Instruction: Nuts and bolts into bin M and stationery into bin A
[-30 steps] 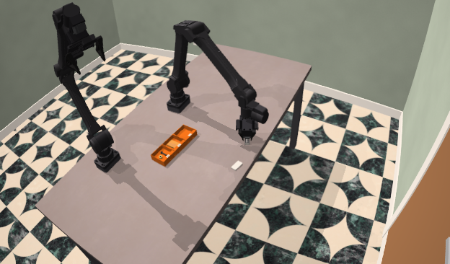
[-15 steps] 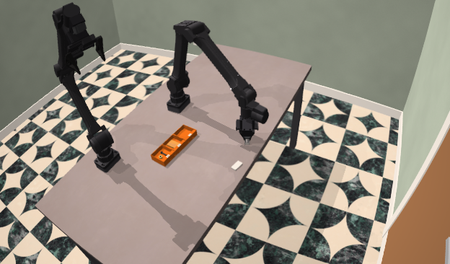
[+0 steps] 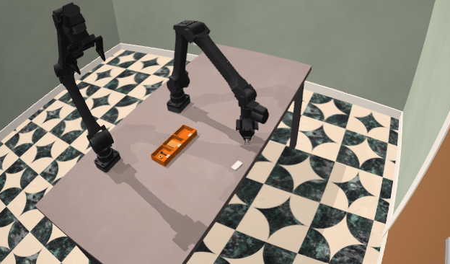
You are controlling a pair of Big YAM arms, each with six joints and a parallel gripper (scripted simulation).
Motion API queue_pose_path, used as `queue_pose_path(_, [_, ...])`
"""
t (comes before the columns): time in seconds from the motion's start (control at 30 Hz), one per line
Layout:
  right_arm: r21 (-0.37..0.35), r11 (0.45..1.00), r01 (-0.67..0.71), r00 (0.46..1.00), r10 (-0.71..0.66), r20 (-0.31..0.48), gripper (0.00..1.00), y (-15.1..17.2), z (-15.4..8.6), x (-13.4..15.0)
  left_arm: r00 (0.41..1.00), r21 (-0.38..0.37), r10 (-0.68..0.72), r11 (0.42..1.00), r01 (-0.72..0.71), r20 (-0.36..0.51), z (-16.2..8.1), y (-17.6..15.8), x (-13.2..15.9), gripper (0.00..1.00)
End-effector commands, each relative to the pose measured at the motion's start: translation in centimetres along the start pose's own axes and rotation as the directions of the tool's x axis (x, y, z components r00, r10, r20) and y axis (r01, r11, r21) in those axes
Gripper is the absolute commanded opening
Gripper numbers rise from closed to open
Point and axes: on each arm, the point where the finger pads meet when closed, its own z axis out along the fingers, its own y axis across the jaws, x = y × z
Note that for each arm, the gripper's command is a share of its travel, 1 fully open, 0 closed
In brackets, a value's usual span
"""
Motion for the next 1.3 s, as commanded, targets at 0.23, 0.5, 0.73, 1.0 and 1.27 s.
queue_pose_path(0.23, [0.002,1.000,0.007,1.000,-0.007,-0.001,1.00,-0.2,-0.5,0.3,1.000,-0.022,0.000,1.000,0.000,0.017,-0.9,1.0,-0.6,0.18])
queue_pose_path(0.5, [0.002,1.000,0.007,1.000,-0.007,-0.001,1.00,-0.2,-0.5,0.3,0.999,-0.049,0.005,0.999,-0.003,0.038,-4.7,2.0,-1.2,0.18])
queue_pose_path(0.73, [0.002,1.000,0.007,1.000,-0.007,-0.001,1.00,-0.2,-0.5,0.3,1.000,0.010,0.004,1.000,-0.004,-0.004,-3.5,0.3,0.0,0.18])
queue_pose_path(1.0, [0.002,1.000,0.007,1.000,-0.007,-0.001,1.00,-0.2,-0.5,0.3,0.999,-0.051,0.005,0.999,-0.003,0.040,-8.9,1.9,-1.1,0.18])
queue_pose_path(1.27, [0.002,1.000,0.007,1.000,-0.007,-0.001,1.00,-0.2,-0.5,0.3,1.000,0.002,0.004,1.000,-0.004,0.001,-6.2,0.6,-0.3,0.18])
